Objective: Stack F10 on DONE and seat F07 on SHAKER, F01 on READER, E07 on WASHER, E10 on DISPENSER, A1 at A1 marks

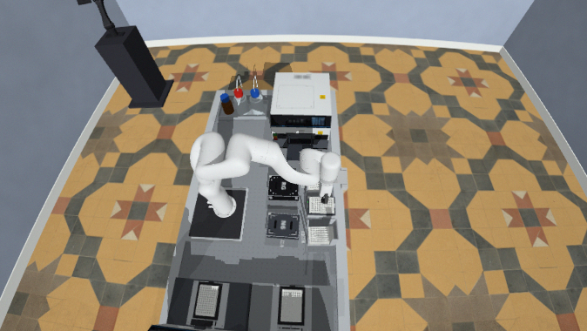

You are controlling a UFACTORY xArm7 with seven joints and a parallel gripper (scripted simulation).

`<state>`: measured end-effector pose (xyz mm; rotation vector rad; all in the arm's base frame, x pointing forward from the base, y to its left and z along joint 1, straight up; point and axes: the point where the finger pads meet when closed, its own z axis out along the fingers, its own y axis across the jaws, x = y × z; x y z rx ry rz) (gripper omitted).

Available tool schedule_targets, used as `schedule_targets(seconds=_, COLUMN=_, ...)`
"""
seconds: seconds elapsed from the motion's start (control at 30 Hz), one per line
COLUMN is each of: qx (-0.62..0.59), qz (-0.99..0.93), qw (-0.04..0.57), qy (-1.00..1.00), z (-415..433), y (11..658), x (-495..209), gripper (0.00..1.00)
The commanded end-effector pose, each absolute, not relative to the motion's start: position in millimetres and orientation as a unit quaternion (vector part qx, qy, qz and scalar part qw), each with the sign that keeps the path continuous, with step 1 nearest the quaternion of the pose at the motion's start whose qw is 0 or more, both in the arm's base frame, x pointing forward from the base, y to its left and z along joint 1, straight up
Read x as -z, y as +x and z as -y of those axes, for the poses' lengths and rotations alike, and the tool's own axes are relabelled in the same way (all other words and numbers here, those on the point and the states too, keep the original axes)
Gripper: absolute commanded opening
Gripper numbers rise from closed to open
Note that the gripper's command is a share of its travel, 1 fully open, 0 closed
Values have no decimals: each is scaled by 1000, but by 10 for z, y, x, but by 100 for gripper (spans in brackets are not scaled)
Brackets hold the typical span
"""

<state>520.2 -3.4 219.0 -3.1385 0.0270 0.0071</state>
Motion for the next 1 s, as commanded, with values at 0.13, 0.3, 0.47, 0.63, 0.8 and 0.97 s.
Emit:
schedule_targets(seconds=0.13, qx=0, qz=-9, qw=1, qy=-1000, z=34, y=5213, x=-2210, gripper=100)
schedule_targets(seconds=0.3, qx=0, qz=-9, qw=1, qy=-1000, z=34, y=5213, x=-2210, gripper=100)
schedule_targets(seconds=0.47, qx=0, qz=-9, qw=1, qy=-1000, z=34, y=5213, x=-2210, gripper=100)
schedule_targets(seconds=0.63, qx=0, qz=-9, qw=1, qy=-1000, z=34, y=5213, x=-2210, gripper=100)
schedule_targets(seconds=0.8, qx=0, qz=-9, qw=1, qy=-1000, z=33, y=5213, x=-2197, gripper=100)
schedule_targets(seconds=0.97, qx=0, qz=-9, qw=1, qy=-1000, z=33, y=5213, x=-2130, gripper=100)
